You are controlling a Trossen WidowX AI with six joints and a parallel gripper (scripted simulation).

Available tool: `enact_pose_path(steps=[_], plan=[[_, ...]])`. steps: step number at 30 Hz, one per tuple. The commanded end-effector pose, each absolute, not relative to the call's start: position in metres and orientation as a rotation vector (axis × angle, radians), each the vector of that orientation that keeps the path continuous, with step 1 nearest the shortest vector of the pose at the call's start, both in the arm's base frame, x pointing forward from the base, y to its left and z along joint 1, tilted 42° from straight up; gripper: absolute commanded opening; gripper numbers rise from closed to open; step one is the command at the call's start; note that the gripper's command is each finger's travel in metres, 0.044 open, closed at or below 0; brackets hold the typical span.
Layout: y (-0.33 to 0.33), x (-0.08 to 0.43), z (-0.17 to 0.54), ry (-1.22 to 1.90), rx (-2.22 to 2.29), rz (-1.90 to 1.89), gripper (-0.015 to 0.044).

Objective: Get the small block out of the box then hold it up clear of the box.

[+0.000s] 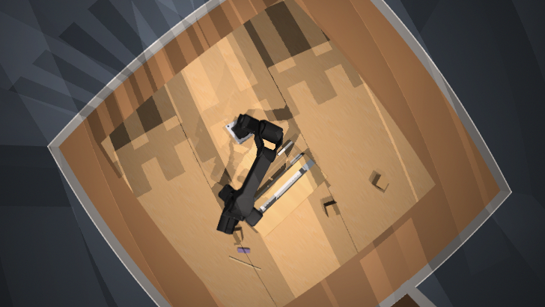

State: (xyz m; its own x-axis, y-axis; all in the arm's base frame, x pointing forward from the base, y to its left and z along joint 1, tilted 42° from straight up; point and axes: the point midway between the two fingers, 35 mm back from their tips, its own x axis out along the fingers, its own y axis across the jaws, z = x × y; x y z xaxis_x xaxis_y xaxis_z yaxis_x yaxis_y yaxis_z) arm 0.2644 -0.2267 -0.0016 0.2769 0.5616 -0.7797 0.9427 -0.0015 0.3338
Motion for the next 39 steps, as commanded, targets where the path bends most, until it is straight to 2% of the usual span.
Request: enact_pose_path(steps=[1, 13, 32, 39], plan=[[-0.238, 0.256, -0.011, 1.209, 2.505, -1.217, 0.0285], [-0.245, 0.250, -0.014, 0.888, 3.046, -1.848, 0.0285], [-0.244, 0.251, -0.016, 0.879, 3.056, -1.862, 0.0285], [-0.192, 0.253, -0.081, 0.881, 3.057, -1.859, 0.0285]])
